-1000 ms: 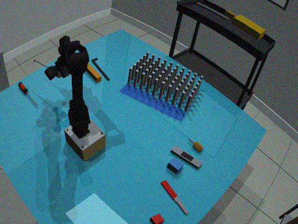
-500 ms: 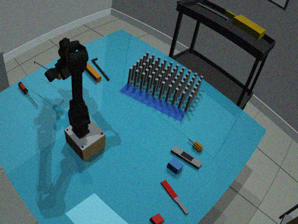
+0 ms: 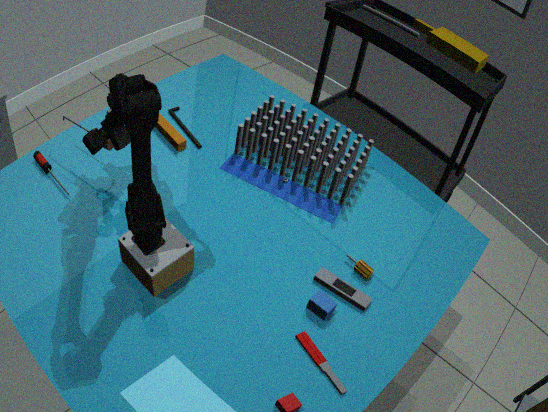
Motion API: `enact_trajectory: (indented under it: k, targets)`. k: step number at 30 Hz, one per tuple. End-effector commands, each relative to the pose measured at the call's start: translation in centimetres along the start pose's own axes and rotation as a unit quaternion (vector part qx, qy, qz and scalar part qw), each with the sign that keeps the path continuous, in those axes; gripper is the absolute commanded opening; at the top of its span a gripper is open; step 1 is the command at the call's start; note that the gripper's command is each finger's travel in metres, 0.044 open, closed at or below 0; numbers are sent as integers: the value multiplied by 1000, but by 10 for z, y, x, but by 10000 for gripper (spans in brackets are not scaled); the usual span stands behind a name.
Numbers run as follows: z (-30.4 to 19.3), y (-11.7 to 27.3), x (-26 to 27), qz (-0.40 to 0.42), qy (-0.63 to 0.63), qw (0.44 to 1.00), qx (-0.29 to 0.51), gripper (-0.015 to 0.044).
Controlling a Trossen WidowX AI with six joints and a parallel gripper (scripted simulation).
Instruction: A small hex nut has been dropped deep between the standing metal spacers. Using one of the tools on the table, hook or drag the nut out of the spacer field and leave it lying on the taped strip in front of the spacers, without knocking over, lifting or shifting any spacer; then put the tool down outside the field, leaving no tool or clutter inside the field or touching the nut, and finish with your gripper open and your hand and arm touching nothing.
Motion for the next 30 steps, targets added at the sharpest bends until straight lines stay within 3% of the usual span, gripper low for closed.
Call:
enact_trajectory:
  k: [1,30]
  targets:
    - [2,-4,1,1,-2,1000,0,0]
    - [18,-28,4,1,-2,1000,0,0]
Point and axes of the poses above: the point midway between the two fingers, 35 mm back from their tips, its own y axis back along the fingers, its own x axis across the jaws, z = x × y, the point moved 7 cm from there along y, back along the fingers, and after that the axes turned 12 degrees about -y, right-handed, at the moved point
